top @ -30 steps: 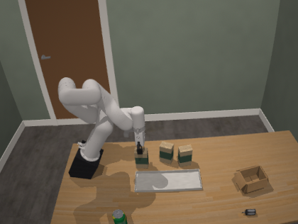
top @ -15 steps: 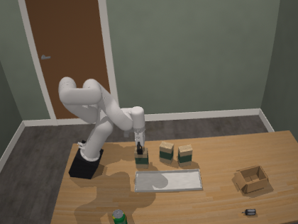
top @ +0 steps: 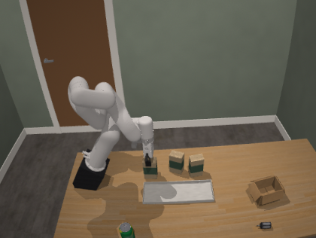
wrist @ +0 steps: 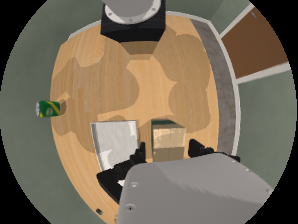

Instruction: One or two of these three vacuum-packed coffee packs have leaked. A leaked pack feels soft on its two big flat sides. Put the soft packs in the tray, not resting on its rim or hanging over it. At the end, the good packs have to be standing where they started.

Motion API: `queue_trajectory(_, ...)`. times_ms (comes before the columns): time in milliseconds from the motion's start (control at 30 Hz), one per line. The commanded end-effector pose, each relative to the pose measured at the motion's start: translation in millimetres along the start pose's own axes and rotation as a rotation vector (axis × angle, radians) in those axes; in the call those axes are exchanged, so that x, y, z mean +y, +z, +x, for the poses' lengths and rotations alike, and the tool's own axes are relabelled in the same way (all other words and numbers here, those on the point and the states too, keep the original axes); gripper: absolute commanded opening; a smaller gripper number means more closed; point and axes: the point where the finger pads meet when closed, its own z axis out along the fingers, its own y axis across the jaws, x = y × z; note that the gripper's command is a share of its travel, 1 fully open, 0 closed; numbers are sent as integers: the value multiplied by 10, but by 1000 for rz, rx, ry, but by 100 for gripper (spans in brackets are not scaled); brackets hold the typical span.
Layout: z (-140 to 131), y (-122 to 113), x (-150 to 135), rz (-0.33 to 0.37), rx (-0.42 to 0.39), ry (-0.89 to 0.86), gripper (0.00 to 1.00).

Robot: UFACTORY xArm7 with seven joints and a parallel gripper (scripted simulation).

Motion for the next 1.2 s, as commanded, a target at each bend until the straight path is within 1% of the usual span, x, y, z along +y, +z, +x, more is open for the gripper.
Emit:
queue_trajectory(0, -30, 131, 11, 0, -2, 0, 87)
queue_trajectory(100, -31, 197, 11, 0, -2, 0, 87)
queue_trajectory(467, -31, 319, 11, 0, -2, 0, 87)
queue_trajectory(1033, -31, 333, 11, 0, -2, 0, 87)
queue_trajectory(1067, -31, 333, 11, 0, -2, 0, 27)
queue_trajectory(1167, -31, 333, 11, 0, -2, 0, 27)
